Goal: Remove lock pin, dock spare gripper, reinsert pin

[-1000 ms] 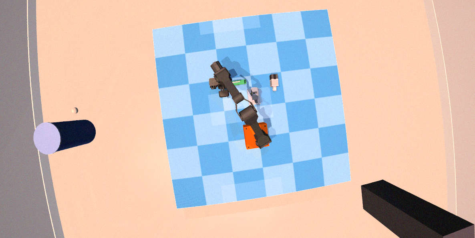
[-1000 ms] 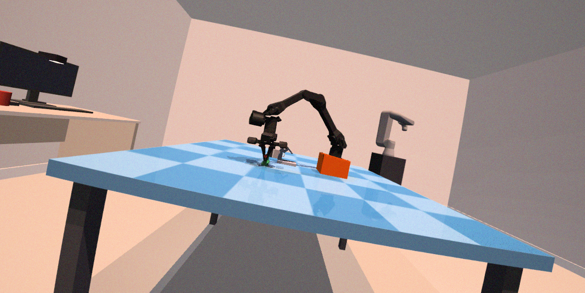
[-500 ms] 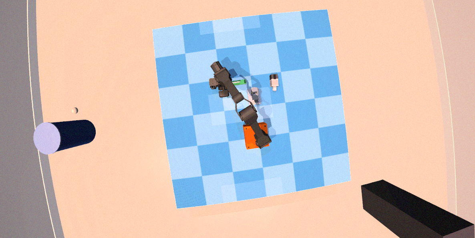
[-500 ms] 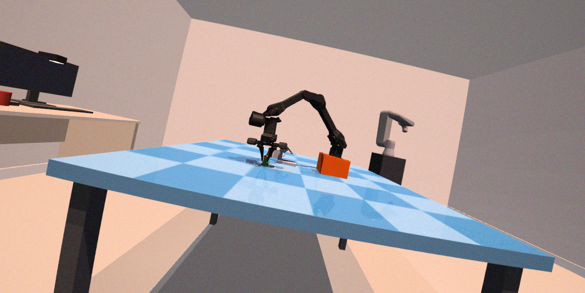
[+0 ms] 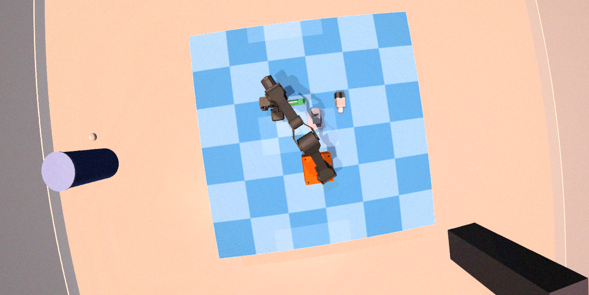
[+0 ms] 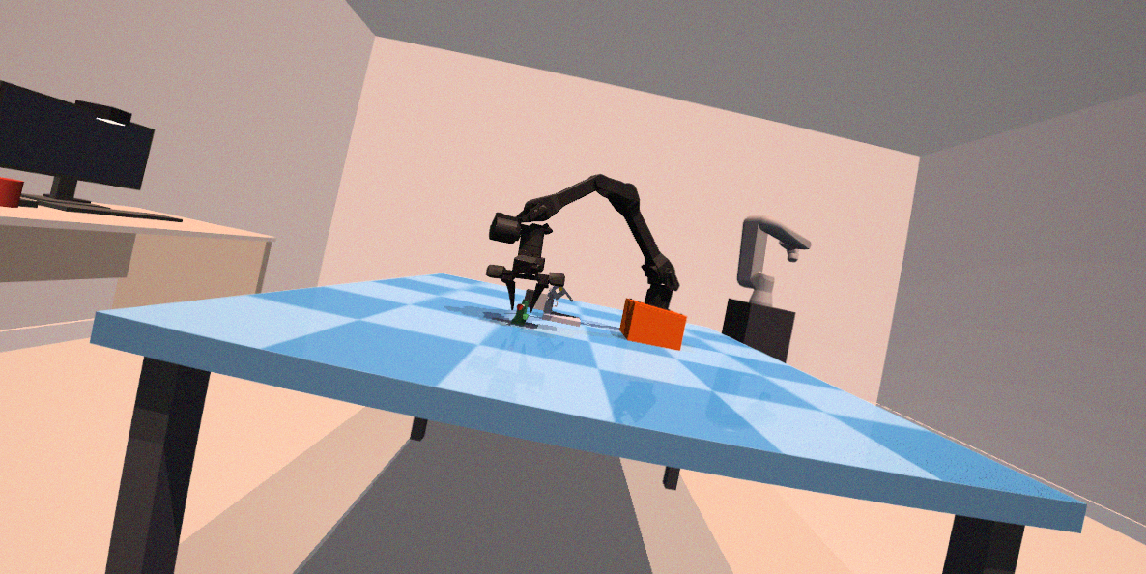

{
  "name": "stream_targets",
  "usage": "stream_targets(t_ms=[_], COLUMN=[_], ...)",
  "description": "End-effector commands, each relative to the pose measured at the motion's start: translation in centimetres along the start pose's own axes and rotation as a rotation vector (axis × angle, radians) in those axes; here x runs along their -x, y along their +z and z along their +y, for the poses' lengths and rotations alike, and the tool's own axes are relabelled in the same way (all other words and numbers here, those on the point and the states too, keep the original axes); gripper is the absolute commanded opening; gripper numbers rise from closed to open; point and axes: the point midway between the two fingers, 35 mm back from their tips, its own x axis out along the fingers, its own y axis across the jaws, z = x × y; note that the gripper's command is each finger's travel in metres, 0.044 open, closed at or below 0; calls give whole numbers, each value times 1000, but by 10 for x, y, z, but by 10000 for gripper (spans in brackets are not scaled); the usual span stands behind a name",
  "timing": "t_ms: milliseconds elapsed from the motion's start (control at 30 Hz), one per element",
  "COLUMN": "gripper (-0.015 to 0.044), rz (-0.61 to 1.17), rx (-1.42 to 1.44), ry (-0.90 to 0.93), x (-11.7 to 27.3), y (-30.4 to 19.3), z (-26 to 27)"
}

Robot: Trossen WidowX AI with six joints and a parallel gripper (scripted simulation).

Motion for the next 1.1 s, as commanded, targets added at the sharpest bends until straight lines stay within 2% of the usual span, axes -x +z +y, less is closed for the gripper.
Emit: stream_targets(t_ms=[0, 667, 833, 900, 1000, 1067], gripper=[200, 200, 331, 279, 200, 180], rz=[0, 10, 10, 13, 32, 43], rx=[0, -4, -5, -1, 13, 19], ry=[-1, 21, 23, 10, -45, -69], x=[10, 58, 50, 59, 99, 116], y=[2, 8, 6, 0, -30, -44], z=[1, 9, 8, 7, 4, 5])
